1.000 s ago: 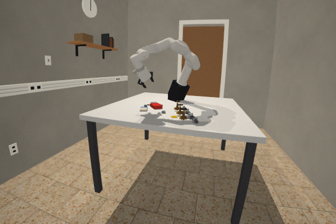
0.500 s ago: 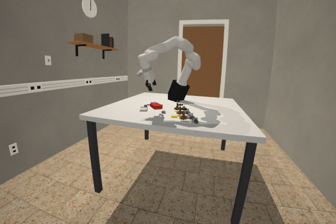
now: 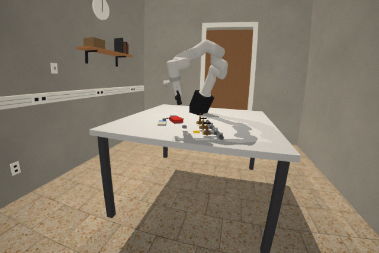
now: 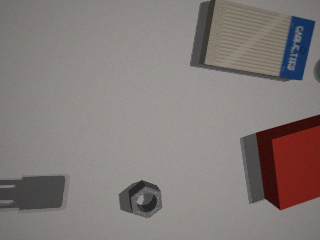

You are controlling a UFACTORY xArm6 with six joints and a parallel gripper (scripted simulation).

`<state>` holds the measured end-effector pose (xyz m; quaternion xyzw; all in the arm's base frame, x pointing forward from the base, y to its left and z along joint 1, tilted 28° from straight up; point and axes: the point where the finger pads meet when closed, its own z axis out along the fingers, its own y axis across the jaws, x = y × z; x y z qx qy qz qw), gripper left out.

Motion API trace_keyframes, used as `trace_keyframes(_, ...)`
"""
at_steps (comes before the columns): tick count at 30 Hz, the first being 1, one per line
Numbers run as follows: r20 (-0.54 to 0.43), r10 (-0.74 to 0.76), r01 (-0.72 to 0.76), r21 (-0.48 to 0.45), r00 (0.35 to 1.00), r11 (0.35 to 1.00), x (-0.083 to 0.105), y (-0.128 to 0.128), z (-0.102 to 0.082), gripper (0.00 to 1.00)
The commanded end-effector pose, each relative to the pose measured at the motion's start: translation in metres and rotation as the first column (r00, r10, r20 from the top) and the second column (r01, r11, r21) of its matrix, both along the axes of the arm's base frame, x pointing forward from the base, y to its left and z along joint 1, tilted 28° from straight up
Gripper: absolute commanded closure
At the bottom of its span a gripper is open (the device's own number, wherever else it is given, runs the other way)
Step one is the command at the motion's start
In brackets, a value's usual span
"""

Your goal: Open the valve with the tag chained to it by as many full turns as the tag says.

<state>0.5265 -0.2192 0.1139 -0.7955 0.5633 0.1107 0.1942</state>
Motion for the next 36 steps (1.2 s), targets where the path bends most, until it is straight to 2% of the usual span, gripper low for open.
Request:
trace_keyframes(1, 0.124, 0.13, -0.125, -0.048, 0.984, 0.991, 0.016, 0.016, 0.012, 0.0)
trace_keyframes(3, 0.124, 0.13, -0.125, -0.048, 0.984, 0.991, 0.016, 0.016, 0.012, 0.0)
trace_keyframes(5, 0.198, 0.236, -0.222, -0.094, 0.951, 0.971, 0.027, 0.031, 0.02, 0.0)
trace_keyframes(8, 0.24, 0.303, -0.279, -0.128, 0.922, 0.952, 0.033, 0.04, 0.025, 0.0)
trace_keyframes(18, 0.374, 0.578, -0.489, -0.31, 0.726, 0.815, 0.057, 0.082, 0.05, 0.0)
trace_keyframes(20, 0.374, 0.578, -0.489, -0.31, 0.726, 0.815, 0.057, 0.082, 0.05, 0.0)
trace_keyframes(23, 0.399, 0.672, -0.547, -0.392, 0.623, 0.74, 0.064, 0.099, 0.06, 0.0)
trace_keyframes(29, 0.408, 0.769, -0.594, -0.488, 0.492, 0.64, 0.07, 0.118, 0.072, 0.0)
trace_keyframes(32, 0.407, 0.789, -0.601, -0.511, 0.461, 0.615, 0.072, 0.122, 0.075, 0.0)
trace_keyframes(36, 0.406, 0.796, -0.603, -0.519, 0.449, 0.606, 0.072, 0.124, 0.076, 0.0)
